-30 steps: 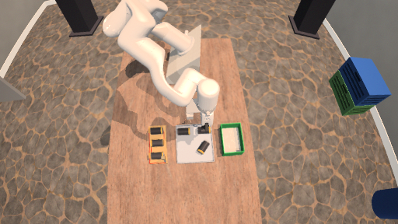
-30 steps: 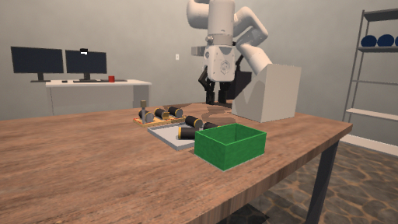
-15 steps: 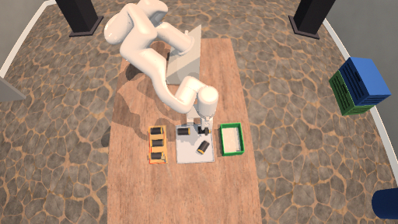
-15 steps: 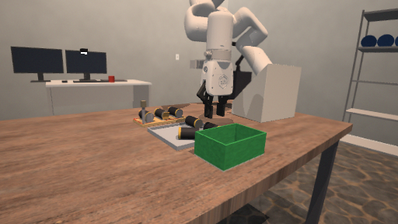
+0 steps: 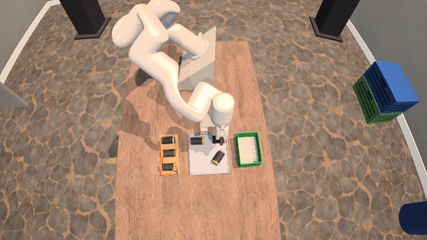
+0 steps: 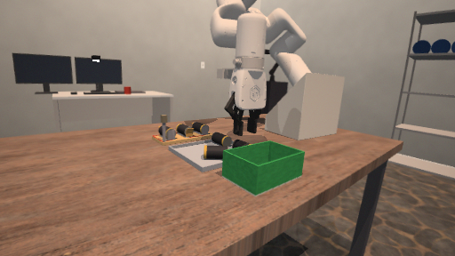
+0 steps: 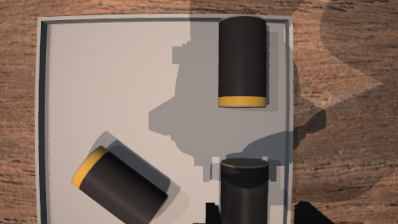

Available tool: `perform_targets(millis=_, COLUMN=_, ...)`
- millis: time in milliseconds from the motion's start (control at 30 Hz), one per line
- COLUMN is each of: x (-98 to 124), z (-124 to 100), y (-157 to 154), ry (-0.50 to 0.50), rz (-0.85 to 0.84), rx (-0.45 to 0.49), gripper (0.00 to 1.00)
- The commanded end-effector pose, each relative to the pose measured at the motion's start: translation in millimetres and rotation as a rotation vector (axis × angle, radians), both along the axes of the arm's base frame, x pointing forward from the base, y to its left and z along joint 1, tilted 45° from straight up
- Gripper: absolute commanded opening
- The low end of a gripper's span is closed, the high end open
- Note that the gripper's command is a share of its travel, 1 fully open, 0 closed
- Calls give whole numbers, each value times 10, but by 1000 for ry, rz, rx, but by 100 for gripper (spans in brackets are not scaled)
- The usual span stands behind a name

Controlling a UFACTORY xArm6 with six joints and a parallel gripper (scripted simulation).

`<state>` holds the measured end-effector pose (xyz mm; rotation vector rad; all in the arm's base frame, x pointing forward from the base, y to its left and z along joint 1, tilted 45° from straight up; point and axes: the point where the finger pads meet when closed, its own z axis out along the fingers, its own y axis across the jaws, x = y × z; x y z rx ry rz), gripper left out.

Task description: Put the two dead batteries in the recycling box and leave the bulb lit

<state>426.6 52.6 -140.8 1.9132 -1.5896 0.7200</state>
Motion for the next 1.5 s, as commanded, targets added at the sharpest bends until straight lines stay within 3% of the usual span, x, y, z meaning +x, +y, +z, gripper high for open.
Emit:
perform_targets(millis=0, x=13, z=8, y=14, ry=-3, rz=2, rx=2, gripper=51)
perform_targets(millis=200, x=15, z=-9, y=-3, ry=-3, rz=2, rx=2, gripper=51)
perform_targets(millis=500, x=34, z=-234, y=-226, ry=-3, rz=2, rx=2, gripper=51)
perform_targets(millis=1333, x=41, z=-311, y=-302, ry=-3, rz=2, rx=2, gripper=51)
perform_targets(millis=1367, x=41, z=-311, y=-302, ry=-3, rz=2, rx=2, gripper=28)
perform_targets(millis=1467, x=41, z=-311, y=-302, ry=-3, rz=2, rx=2, gripper=28)
